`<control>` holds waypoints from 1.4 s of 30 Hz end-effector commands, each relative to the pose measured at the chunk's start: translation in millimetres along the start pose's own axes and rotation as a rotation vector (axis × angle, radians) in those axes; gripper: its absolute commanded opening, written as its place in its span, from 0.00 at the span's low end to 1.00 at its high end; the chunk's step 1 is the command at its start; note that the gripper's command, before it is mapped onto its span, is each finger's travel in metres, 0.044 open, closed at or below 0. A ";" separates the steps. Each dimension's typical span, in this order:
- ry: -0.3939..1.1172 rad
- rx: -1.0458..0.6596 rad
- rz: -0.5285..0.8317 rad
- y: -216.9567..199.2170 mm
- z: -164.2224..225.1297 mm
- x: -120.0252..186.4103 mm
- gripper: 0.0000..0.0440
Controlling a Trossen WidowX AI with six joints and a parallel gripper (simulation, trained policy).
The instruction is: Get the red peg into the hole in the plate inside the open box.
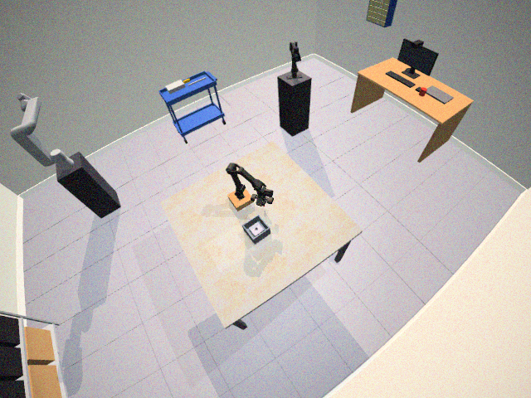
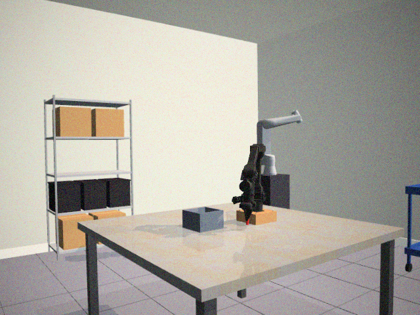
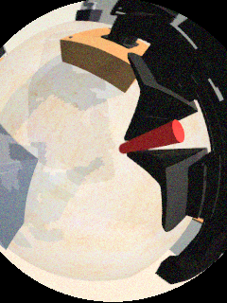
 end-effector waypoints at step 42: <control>-0.297 -0.087 -0.075 28.2 -153.7 81.6 0.00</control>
Point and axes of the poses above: the point midway between the two fingers, 35 mm back from their tips, its own x axis back along the fingers, its own y axis across the jaws, z = x × y, the point moved 7 cm from there along x, back along the fingers, and after that the axes turned 1 degree about -x, right-handed, at the moved point
